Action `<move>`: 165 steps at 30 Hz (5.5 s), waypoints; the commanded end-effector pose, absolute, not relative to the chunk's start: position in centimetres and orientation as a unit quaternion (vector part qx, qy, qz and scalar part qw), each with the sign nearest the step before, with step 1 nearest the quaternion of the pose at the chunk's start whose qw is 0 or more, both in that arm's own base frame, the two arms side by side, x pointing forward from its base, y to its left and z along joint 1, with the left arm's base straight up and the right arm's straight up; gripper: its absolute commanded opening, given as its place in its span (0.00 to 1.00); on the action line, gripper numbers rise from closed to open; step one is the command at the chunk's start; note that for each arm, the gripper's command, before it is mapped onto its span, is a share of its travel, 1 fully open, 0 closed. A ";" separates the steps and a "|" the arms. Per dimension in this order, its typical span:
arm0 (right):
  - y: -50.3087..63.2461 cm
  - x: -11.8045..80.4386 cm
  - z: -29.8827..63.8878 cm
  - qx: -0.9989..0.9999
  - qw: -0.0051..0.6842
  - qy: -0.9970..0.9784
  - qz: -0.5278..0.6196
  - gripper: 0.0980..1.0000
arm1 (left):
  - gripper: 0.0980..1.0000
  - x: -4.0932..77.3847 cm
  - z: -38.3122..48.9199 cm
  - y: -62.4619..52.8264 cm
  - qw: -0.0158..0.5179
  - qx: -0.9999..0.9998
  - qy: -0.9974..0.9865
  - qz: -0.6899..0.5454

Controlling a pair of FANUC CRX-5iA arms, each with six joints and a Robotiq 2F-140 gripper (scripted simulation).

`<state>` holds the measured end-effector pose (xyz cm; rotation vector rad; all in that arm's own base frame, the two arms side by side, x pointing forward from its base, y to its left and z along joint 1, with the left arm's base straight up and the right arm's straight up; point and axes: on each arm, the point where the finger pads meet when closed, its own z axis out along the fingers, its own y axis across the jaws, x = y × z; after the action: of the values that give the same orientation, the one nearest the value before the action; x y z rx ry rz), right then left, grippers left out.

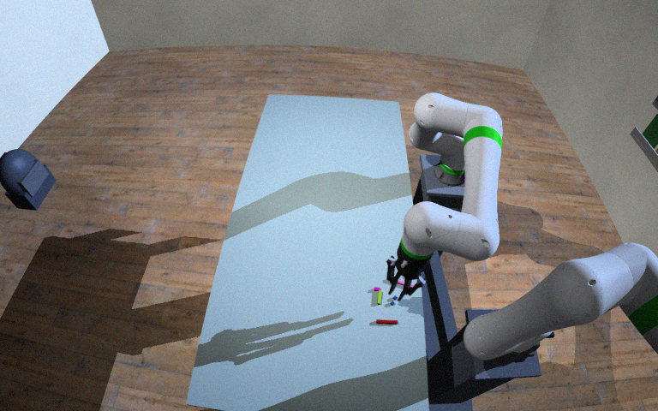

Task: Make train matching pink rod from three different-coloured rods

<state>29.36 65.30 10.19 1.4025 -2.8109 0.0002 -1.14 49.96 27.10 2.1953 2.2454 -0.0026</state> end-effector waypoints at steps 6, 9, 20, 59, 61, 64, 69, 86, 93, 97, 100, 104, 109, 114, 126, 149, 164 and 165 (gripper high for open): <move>65.3 29.4 10.3 0.446 -0.001 -0.895 -0.001 0.15 | 1.00 -1.1 27.2 50.0 0.000 0.699 0.715 0.000; 65.3 29.4 10.3 0.446 -0.001 -0.895 -0.001 0.15 | 1.00 -1.1 27.2 50.0 0.000 0.699 0.715 0.000; 65.3 29.4 10.0 0.446 -0.001 -0.895 -0.001 0.15 | 1.00 -1.1 27.2 50.0 0.000 0.699 0.715 0.000; 65.5 29.4 5.7 0.446 -0.001 -0.895 0.000 0.15 | 1.00 -1.1 27.2 50.0 0.000 0.699 0.715 0.000; 65.5 29.4 5.6 0.446 -0.001 -0.895 0.000 0.15 | 1.00 -1.1 27.2 50.0 0.000 0.699 0.715 0.000; 65.5 29.4 5.4 0.446 -0.001 -0.895 -0.001 0.15 | 1.00 -1.1 27.2 50.0 0.000 0.699 0.715 0.000; 65.5 29.4 5.2 0.446 -0.001 -0.895 -0.001 0.15 | 1.00 -1.1 27.2 50.0 0.000 0.699 0.715 0.000; 65.5 29.4 5.2 0.446 -0.001 -0.895 -0.001 0.15 | 1.00 -1.1 27.2 50.0 0.000 0.699 0.715 0.000; 65.5 29.4 5.1 0.446 -0.001 -0.895 -0.001 0.15 | 1.00 -1.1 27.2 50.0 0.000 0.699 0.715 0.000; 65.5 29.4 4.8 0.446 -0.001 -0.895 -0.001 0.15 | 1.00 -1.1 27.2 50.0 0.000 0.699 0.715 0.000; 65.5 29.4 4.6 0.446 -0.001 -0.895 -0.001 0.15 | 1.00 -1.1 27.2 50.0 0.000 0.699 0.715 0.000; 65.5 29.4 4.2 0.446 -0.001 -0.895 -0.001 0.15 | 1.00 -1.1 27.2 50.0 0.000 0.699 0.715 0.000; 65.5 29.4 3.9 0.446 -0.001 -0.895 -0.001 0.15 | 1.00 -1.1 27.2 50.0 0.000 0.699 0.715 0.000; 65.5 29.4 3.8 0.446 -0.001 -0.895 -0.001 0.15 | 1.00 -1.1 27.2 50.0 0.000 0.699 0.715 0.000; 65.5 29.4 3.7 0.446 -0.001 -0.895 -0.001 0.15 | 1.00 -1.1 27.2 50.0 0.000 0.699 0.715 0.000; 65.5 29.4 3.7 0.446 -0.001 -0.895 -0.001 0.15 | 1.00 -1.1 27.2 50.0 0.000 0.699 0.715 0.000; 65.5 29.4 3.7 0.446 -0.001 -0.895 -0.001 0.03 | 1.00 -1.1 27.2 50.0 0.000 0.699 0.715 0.000; 65.5 29.4 3.7 0.446 -0.001 -0.895 -0.001 0.03 | 1.00 -1.1 27.2 50.0 0.000 0.699 0.715 0.000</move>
<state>29.35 65.45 3.60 1.4020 -2.8111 0.0004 -1.14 49.96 27.10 2.1953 2.2454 -0.0026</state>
